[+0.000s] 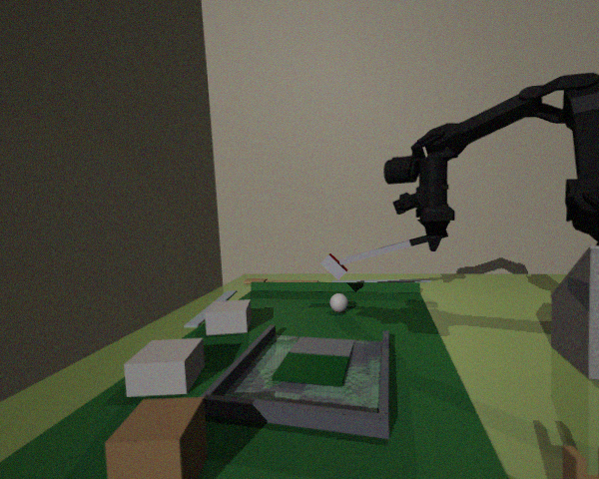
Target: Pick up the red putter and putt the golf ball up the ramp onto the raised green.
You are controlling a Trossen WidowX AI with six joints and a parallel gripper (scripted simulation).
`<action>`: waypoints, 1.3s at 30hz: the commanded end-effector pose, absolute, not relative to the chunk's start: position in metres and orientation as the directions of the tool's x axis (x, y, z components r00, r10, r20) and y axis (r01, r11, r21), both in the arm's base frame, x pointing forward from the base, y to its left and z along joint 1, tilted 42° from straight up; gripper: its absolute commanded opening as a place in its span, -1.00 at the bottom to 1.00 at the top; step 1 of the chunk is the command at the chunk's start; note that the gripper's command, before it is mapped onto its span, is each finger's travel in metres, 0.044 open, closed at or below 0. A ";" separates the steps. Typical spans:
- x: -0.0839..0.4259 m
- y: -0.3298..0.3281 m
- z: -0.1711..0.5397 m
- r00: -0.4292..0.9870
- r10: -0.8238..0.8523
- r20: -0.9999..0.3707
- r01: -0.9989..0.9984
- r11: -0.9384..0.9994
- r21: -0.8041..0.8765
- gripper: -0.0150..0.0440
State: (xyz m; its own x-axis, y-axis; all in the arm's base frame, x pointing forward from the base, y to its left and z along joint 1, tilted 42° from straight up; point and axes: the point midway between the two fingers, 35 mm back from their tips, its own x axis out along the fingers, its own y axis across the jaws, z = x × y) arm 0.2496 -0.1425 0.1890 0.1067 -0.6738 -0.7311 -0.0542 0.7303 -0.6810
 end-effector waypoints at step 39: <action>0.252 -0.181 0.149 0.104 -0.679 -0.727 -0.049 0.726 -0.686 -0.49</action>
State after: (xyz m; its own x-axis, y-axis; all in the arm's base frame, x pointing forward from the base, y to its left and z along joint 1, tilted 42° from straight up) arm 0.2517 -0.1809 0.1487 0.1030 -0.6785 -0.7273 -0.0499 0.7268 -0.6850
